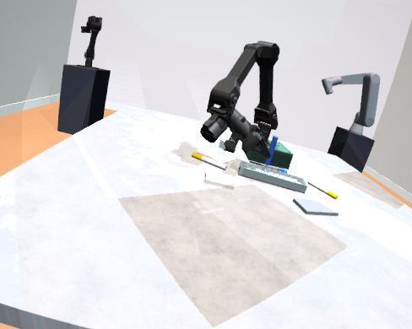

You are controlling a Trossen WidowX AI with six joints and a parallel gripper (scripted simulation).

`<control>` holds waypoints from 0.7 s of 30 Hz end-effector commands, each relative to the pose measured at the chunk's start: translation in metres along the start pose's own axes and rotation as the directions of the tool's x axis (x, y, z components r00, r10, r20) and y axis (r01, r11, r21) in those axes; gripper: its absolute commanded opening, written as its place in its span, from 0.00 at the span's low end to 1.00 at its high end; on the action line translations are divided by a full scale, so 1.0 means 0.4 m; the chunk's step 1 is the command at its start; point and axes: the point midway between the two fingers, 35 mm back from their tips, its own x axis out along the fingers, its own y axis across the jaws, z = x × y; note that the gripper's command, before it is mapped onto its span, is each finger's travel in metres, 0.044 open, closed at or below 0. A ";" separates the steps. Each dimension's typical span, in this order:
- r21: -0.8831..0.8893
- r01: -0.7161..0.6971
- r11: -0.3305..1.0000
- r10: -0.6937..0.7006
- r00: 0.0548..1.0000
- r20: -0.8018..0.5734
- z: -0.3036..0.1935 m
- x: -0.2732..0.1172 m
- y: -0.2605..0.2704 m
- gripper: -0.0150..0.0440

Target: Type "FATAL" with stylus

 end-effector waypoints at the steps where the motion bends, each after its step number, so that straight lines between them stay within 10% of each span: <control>1: -0.003 0.002 1.000 -0.002 1.000 0.002 0.006 0.003 -0.001 0.39; 21: -0.004 0.002 1.000 -0.002 1.000 0.002 -0.078 -0.045 -0.001 0.39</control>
